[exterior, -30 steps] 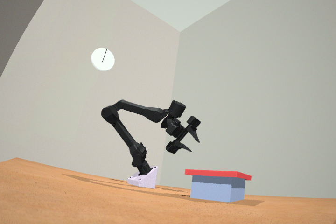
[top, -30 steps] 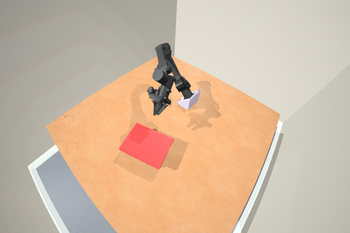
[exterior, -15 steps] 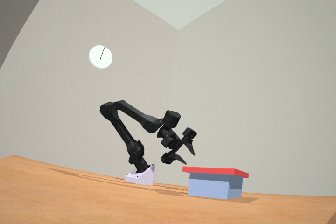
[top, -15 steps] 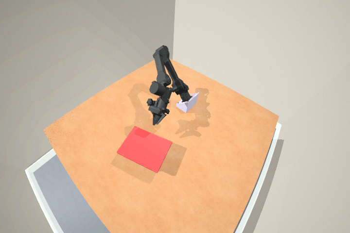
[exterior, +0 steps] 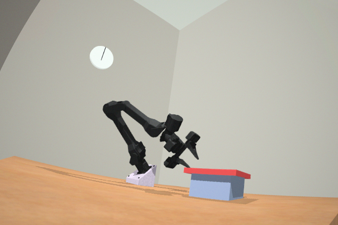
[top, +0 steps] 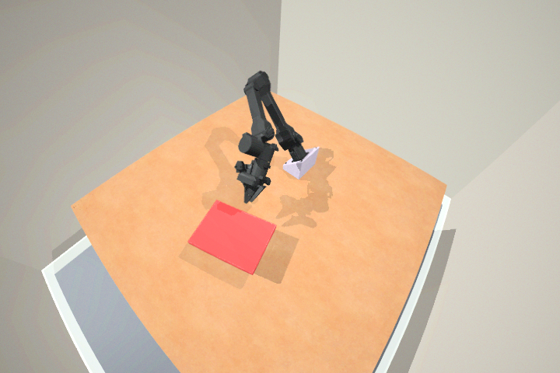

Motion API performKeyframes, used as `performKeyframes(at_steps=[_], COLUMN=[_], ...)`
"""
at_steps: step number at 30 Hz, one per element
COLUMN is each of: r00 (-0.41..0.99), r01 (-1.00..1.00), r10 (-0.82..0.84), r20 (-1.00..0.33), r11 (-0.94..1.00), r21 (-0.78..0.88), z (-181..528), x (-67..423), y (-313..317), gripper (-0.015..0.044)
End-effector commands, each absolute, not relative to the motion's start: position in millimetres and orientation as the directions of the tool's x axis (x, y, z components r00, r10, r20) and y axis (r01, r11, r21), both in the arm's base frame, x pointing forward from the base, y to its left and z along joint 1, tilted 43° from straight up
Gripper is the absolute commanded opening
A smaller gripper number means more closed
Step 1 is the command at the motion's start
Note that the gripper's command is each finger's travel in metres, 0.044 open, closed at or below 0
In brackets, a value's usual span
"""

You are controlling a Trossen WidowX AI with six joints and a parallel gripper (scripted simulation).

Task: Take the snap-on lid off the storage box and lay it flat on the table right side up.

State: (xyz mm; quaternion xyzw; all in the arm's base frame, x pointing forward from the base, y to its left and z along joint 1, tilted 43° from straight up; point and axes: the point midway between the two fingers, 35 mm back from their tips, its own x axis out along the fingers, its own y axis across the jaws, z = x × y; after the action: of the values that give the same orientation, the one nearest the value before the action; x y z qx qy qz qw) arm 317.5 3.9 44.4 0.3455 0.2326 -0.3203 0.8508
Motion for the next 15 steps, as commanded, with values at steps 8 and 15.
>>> performKeyframes(at_steps=[8,15], r00=[0.686,0.686], r01=[0.705,0.705], r10=[-0.382,-0.382], r20=[-0.619,-0.619], r11=[0.558,0.558], r21=[0.438,0.438], z=[33,26], x=[331,338], y=[-2,-7], gripper=[0.0235,0.0235])
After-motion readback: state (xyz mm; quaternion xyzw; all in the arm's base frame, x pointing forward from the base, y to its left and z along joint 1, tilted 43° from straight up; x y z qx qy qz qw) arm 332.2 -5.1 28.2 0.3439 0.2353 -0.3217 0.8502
